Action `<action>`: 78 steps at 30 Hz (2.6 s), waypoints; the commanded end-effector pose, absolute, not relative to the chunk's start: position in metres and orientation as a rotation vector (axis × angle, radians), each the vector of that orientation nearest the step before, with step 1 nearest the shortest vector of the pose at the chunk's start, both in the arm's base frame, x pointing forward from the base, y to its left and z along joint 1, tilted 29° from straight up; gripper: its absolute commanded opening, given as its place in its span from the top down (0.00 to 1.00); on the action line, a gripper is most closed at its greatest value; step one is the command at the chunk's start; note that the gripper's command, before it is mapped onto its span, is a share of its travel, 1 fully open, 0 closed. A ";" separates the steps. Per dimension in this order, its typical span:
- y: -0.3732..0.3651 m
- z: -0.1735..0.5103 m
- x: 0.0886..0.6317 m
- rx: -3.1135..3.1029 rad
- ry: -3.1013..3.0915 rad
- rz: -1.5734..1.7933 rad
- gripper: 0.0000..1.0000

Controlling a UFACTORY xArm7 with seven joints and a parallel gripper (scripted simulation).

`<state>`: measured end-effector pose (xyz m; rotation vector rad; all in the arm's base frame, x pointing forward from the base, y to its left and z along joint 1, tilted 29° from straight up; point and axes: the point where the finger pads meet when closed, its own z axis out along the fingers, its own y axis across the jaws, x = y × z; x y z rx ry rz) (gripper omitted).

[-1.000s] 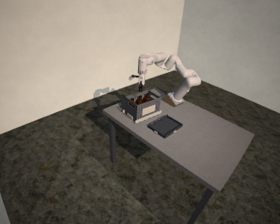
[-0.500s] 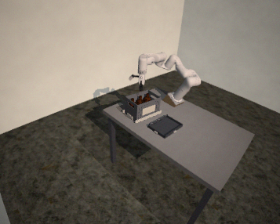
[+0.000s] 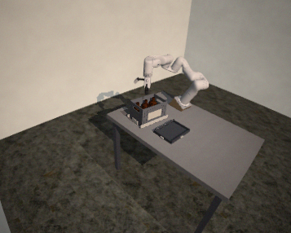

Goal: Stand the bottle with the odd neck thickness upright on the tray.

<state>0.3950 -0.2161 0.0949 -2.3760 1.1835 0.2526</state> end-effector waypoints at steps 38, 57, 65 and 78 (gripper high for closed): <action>-0.145 0.137 0.407 -2.376 1.185 0.247 0.35; -0.145 0.137 0.407 -2.376 1.185 0.247 0.35; -0.144 0.136 0.408 -2.376 1.185 0.247 0.35; -0.141 0.130 0.408 -2.376 1.185 0.247 0.35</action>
